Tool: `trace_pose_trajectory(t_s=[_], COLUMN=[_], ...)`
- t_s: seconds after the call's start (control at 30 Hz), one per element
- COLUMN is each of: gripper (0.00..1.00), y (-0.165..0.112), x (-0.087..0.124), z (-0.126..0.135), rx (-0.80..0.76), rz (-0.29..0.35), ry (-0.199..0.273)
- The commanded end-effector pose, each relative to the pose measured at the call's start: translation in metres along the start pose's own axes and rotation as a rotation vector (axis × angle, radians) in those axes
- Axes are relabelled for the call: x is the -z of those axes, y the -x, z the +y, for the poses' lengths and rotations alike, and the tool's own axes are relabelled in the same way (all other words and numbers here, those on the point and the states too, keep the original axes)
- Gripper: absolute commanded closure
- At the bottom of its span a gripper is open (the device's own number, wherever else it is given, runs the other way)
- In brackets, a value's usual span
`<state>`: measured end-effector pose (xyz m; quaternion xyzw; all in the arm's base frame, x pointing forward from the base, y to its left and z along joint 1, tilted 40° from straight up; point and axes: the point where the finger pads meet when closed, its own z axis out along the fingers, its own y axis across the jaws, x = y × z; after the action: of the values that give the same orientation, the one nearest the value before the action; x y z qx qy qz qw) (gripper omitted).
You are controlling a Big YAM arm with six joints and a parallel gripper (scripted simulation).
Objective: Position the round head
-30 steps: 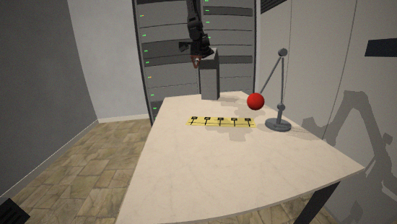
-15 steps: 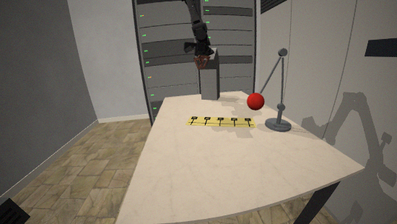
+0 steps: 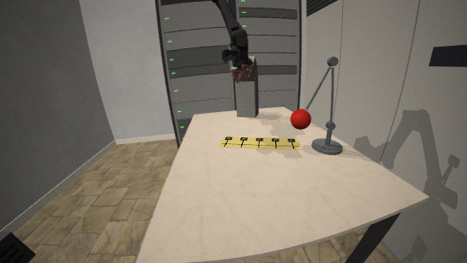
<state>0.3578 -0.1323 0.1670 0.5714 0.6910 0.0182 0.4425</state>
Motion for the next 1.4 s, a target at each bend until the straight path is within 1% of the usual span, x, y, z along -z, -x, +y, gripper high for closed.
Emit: trace_pose_trajectory(t_s=[0.0,0.27,0.33,0.83,0.9,1.37], gripper=[0.00,0.00,0.00,0.00,0.00,0.00], y=[-0.005,-0.024,-0.024,-0.060,-0.060,-0.090], x=[0.006,0.004,0.004,0.003,0.003,0.005], z=[0.009,0.013,0.013,0.011,0.011,0.004], rx=[0.091,0.225,0.225,0.468,0.468,0.688], rz=[-0.014,-0.012,-0.012,-0.014,-0.014,-0.020], ry=[0.060,0.126,0.126,0.250,0.250,0.378])
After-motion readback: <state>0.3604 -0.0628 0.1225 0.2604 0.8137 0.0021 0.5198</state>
